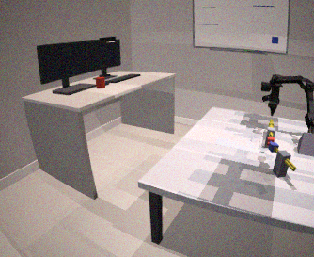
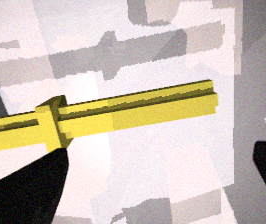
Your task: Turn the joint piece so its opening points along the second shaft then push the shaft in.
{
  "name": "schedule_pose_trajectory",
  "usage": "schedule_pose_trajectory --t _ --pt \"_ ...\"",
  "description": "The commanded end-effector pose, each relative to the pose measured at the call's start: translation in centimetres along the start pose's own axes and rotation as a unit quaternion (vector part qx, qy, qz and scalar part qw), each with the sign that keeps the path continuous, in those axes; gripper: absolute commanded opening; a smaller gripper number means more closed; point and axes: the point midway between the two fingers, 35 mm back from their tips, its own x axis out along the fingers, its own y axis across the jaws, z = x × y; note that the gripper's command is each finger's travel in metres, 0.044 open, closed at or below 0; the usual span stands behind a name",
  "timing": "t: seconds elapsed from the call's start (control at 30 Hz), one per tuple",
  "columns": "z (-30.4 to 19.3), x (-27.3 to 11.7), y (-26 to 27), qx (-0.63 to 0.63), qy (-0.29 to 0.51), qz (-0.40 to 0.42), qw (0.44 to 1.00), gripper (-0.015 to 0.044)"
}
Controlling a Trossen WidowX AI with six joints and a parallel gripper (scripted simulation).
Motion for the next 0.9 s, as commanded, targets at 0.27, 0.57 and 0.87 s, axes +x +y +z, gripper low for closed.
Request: schedule_pose_trajectory --t 0.27,0.57,0.87 --pt "0.3 1.9 -0.1 0.201 0.010 -0.006 0.980 0.0440" --pt "0.4 3.4 -0.2 0.351 0.017 -0.011 0.936 0.0440" --pt "0.5 4.9 -0.3 0.492 0.022 -0.019 0.870 0.0440"
